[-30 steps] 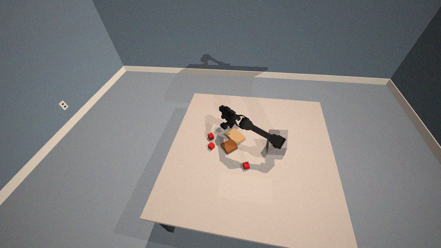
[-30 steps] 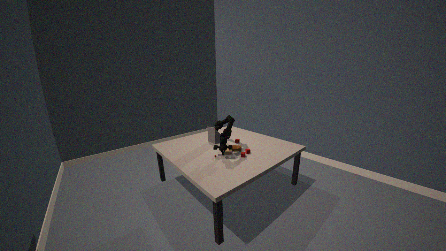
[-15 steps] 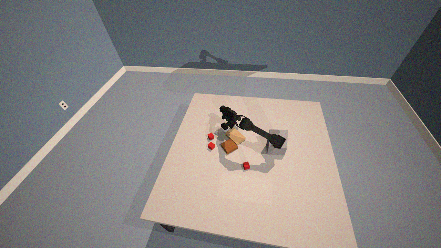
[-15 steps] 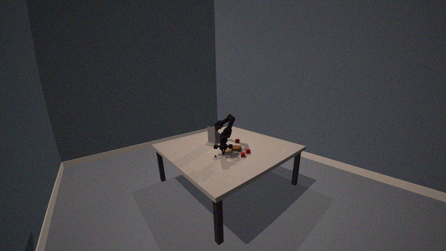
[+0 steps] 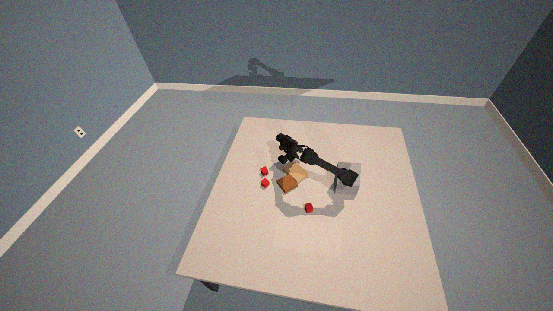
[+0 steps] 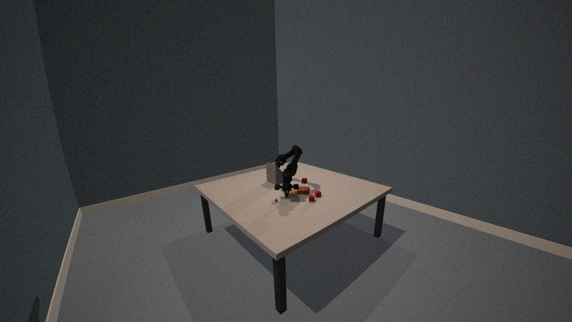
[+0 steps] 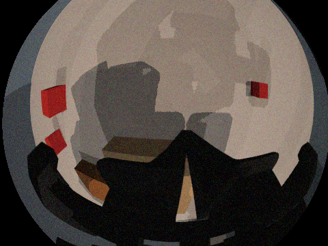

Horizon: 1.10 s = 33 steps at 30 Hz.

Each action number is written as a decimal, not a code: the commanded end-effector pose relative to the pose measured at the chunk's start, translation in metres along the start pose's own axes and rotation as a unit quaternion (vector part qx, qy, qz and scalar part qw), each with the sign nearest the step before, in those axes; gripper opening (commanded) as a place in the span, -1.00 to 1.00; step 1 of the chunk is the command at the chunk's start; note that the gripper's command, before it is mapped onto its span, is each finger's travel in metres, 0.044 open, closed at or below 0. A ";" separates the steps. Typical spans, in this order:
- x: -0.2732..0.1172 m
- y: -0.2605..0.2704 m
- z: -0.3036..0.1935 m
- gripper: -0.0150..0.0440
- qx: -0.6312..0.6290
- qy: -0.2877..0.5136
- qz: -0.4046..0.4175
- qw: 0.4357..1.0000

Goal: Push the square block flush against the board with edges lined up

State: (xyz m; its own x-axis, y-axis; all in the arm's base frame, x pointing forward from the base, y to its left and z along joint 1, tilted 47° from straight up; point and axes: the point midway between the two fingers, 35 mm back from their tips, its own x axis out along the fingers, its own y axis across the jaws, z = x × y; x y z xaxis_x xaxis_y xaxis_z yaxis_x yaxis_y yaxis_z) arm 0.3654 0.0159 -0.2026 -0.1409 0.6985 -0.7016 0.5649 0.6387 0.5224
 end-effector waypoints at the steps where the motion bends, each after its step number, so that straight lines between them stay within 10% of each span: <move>1: 0.005 -0.002 -0.011 -0.49 0.006 0.011 -0.001 1.000; 33: 0.005 -0.001 -0.045 -0.49 0.007 0.012 -0.001 1.000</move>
State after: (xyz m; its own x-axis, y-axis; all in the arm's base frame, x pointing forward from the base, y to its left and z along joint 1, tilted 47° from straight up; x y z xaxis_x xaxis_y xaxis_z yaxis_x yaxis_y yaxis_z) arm 0.3398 0.0256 -0.1815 -0.1284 0.6985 -0.7040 0.5642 0.6352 0.5274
